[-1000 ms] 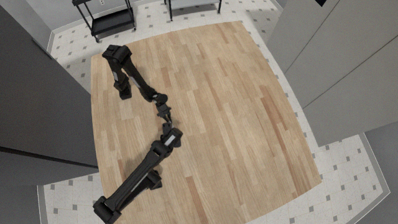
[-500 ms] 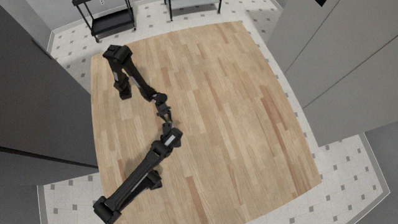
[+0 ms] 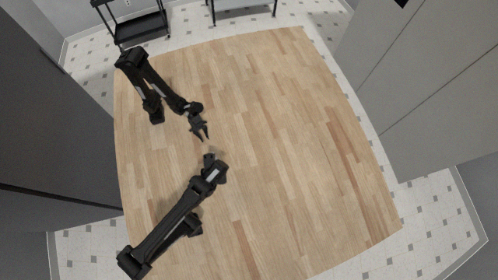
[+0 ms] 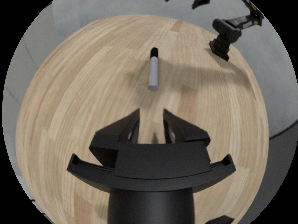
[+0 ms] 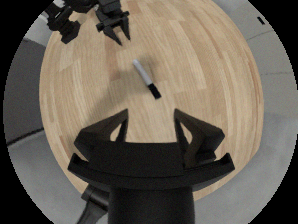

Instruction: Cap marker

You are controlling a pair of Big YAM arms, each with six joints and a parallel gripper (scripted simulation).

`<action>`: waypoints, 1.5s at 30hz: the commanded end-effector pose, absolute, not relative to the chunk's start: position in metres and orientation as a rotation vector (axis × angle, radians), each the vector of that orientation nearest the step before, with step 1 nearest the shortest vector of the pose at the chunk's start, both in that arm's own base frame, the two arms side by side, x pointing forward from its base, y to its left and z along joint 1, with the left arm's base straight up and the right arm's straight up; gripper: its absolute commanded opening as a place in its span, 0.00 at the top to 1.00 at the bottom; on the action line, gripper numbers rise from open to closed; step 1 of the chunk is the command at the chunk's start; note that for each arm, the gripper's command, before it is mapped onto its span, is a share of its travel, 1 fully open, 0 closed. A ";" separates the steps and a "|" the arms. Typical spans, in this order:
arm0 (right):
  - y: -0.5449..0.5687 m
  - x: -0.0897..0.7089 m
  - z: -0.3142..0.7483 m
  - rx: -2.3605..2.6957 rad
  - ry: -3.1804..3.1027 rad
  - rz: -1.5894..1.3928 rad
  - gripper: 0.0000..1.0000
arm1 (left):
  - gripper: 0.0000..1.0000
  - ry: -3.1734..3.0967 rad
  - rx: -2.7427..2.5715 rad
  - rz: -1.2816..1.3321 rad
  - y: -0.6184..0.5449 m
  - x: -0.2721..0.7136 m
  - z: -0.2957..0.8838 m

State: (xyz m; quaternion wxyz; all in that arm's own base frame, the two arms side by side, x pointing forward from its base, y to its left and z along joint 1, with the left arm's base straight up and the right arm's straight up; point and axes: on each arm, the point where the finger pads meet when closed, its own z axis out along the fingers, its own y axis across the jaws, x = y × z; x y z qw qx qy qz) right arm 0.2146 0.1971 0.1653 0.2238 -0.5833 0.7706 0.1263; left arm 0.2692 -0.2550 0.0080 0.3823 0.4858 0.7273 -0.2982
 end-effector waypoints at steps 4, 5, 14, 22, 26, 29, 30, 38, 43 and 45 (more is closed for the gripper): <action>0.203 0.223 0.184 -1.604 2.078 0.343 0.35 | 0.35 1.825 1.257 -0.734 -0.240 0.258 0.022; 0.203 0.223 0.184 -1.604 2.078 0.343 0.35 | 0.35 1.825 1.257 -0.734 -0.236 0.257 0.024; 0.215 0.223 0.165 -1.565 2.116 0.384 0.35 | 0.35 1.825 1.193 -0.713 -0.224 0.274 0.053; 0.260 0.233 0.120 -1.533 2.102 0.474 0.35 | 0.35 1.841 0.811 -0.577 -0.166 0.338 0.170; 0.269 0.237 0.115 -1.530 2.090 0.488 0.35 | 0.35 1.824 0.721 -0.529 -0.150 0.357 0.203; 0.277 0.237 0.105 -1.534 2.083 0.505 0.35 | 0.35 1.778 0.518 -0.405 -0.111 0.402 0.280; 0.279 0.237 0.103 -1.536 2.082 0.507 0.35 | 0.35 1.765 0.481 -0.378 -0.103 0.410 0.296; 0.285 0.242 0.108 -1.545 2.049 0.504 0.35 | 0.35 1.631 0.171 -0.145 -0.037 0.484 0.434; 0.285 0.242 0.109 -1.545 2.047 0.504 0.35 | 0.35 1.573 0.070 -0.072 -0.015 0.505 0.484; 0.285 0.241 0.109 -1.545 2.047 0.504 0.35 | 0.35 1.558 0.034 -0.047 -0.010 0.513 0.499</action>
